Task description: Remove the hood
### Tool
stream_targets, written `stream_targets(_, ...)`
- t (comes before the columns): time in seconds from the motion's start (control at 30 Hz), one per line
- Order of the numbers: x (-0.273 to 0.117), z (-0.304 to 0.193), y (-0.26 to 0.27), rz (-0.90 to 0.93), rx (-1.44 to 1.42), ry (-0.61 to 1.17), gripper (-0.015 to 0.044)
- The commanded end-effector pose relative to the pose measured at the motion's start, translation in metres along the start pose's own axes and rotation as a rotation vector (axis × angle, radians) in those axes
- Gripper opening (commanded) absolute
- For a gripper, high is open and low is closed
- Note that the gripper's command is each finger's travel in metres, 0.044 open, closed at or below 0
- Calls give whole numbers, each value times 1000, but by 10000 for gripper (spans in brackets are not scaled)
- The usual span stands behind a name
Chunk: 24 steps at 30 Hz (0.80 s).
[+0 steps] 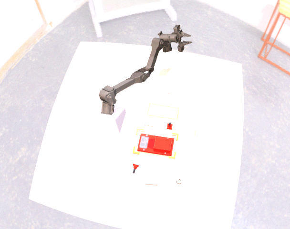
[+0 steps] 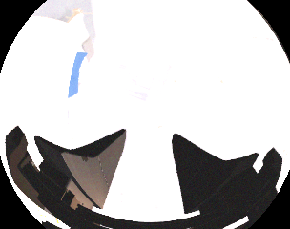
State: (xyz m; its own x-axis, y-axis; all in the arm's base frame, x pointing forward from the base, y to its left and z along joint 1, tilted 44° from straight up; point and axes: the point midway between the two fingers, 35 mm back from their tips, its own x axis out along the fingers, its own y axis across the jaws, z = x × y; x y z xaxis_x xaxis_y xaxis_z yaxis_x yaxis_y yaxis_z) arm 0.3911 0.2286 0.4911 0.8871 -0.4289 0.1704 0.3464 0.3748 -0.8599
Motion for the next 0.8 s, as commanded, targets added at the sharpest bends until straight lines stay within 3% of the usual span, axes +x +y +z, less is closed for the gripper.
stream_targets(0.0,0,0,0,0,-4,-3,245)
stream_targets(0.13,-7,8,-7,-3,-57,-65,350)
stream_targets(0.27,-27,11,-49,-26,2,-121,440)
stream_targets(0.47,-37,21,-78,-63,-9,-226,440)
stream_targets(0.63,-60,10,-135,-103,89,-272,440)
stream_targets(0.77,-56,-5,-154,-155,132,-264,440)
